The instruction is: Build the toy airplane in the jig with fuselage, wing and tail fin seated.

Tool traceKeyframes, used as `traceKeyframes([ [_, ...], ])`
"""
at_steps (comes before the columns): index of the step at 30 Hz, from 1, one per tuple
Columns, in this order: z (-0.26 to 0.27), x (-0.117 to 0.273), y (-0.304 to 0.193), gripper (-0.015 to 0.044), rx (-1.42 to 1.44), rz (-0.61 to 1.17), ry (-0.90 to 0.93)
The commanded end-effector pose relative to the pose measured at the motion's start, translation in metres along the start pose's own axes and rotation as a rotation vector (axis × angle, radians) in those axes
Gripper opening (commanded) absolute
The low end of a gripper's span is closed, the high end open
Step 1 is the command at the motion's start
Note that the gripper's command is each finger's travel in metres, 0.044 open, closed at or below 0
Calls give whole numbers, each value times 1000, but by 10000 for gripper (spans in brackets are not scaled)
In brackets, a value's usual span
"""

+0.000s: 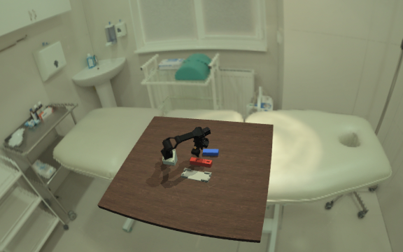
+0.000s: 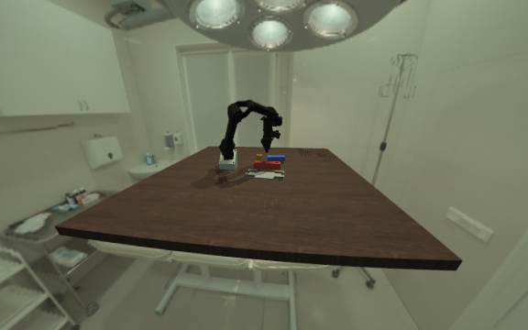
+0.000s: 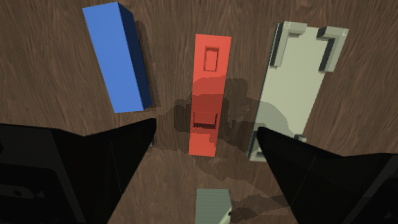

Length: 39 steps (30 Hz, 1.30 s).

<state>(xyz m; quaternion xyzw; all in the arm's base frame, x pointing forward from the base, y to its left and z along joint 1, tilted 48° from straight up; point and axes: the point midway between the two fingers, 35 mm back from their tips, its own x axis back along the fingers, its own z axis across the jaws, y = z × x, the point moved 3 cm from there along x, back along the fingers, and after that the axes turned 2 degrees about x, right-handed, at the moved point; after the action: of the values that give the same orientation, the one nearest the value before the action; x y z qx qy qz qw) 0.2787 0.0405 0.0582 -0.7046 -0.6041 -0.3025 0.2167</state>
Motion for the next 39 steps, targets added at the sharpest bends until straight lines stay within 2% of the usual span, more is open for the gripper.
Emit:
traceKeyframes([
  [1,-1,-29,-1,440,2,11,-13],
  [3,-2,-46,-2,440,1,9,-15],
  [9,-3,-62,-2,440,1,8,-16],
  [39,-4,-108,-2,440,1,8,-18],
])
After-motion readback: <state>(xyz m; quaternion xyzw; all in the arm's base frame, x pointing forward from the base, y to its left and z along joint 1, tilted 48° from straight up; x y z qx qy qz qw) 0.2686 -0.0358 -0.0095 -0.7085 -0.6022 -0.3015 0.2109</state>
